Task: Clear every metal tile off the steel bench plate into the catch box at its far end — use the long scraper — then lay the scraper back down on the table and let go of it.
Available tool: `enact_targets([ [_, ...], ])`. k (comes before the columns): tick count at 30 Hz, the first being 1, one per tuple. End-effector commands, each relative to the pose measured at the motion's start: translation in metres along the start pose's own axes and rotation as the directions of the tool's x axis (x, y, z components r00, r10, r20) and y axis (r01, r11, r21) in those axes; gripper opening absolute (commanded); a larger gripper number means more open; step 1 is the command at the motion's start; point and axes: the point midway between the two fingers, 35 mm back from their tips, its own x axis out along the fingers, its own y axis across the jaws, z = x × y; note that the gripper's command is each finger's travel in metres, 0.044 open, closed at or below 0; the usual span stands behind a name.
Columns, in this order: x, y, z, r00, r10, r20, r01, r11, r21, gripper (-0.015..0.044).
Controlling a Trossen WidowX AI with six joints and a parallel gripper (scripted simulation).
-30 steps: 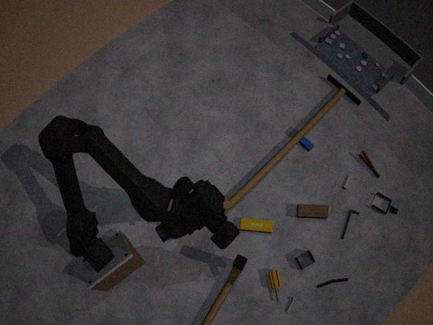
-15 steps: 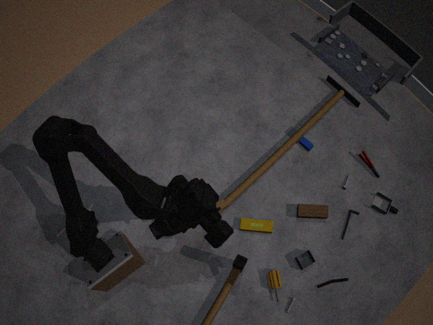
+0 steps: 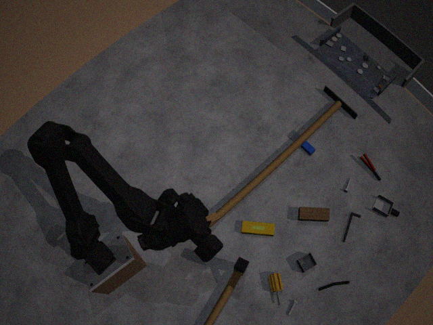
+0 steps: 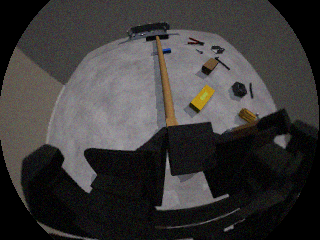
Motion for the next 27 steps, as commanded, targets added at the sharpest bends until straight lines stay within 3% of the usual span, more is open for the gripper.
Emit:
enact_targets([
  [1,-0.004,0.002,-0.001,1.000,0.000,0.009,0.000,1.000,-0.005,0.0000],
  [27,-0.002,0.018,0.003,1.000,-0.006,0.000,0.006,1.000,0.005,0.0000],
])
